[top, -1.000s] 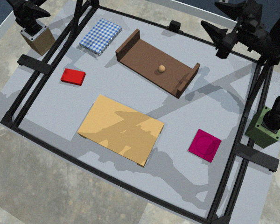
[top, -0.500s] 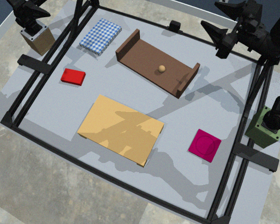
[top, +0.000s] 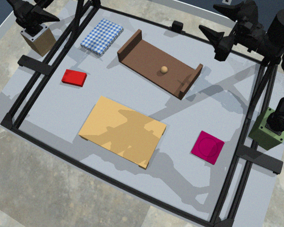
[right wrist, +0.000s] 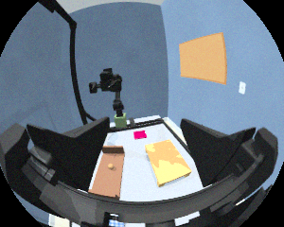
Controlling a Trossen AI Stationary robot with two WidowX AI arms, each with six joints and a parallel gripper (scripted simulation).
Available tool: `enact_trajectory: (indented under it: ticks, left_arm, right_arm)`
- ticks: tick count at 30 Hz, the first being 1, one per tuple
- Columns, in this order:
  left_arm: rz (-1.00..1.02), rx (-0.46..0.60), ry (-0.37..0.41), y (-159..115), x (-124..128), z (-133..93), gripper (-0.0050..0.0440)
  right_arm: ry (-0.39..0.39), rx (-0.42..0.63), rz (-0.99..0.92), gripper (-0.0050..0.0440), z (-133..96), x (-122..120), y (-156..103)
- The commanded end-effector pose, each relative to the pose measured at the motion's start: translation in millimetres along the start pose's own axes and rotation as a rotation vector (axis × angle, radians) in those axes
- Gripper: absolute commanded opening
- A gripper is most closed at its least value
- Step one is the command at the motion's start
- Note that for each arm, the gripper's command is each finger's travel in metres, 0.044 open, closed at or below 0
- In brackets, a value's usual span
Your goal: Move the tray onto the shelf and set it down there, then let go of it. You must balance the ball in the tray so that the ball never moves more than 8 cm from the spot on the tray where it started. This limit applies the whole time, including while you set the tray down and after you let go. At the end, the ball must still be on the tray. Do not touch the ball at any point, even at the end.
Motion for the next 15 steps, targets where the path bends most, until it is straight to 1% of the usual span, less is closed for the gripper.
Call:
enact_trajectory:
  ticks: [1, 2, 4, 7, 9, 12, 15]
  left_arm:
    - [-0.09, 0.093, 0.03, -10.2, 2.1, 15.6, 0.04]
    - [-0.122, 0.126, 0.042, -14.6, 3.0, 20.1, 0.04]
    - [-0.122, 0.126, 0.042, -14.6, 3.0, 20.1, 0.04]
    - [-0.23, 0.236, 0.093, -30.9, 6.4, 35.1, 0.04]
    - [-0.312, 0.317, 0.142, -44.2, 9.2, 45.5, 0.04]
    - [-0.44, 0.441, 0.234, -66.5, 13.9, 60.0, 0.04]
    - [-0.526, 0.522, 0.311, -82.9, 17.3, 68.6, 0.04]
  right_arm:
    - [0.041, 0.087, 0.117, 0.04, 18.7, 10.0, -1.7]
    - [0.052, 0.121, 0.159, 0.04, 24.6, 14.0, -3.8]
    - [0.052, 0.121, 0.159, 0.04, 24.6, 14.0, -3.8]
    - [0.081, 0.241, 0.3, 0.04, 44.5, 29.1, -12.4]
    - [0.091, 0.339, 0.405, 0.04, 58.8, 41.9, -20.4]
    - [0.089, 0.481, 0.546, 0.04, 80.3, 64.5, -33.6]
    - [0.062, 0.598, 0.668, 0.04, 93.4, 81.7, -45.4]
Point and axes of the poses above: on each arm, the point midway between the two fingers, 35 mm back from their tips, its own z axis out along the fingers, its own x axis across the jaws, y = z × x, the point moved 6 cm from there along -z, back along the fingers, and after that the axes turned 13 degrees about -z, right-handed, at the moved point
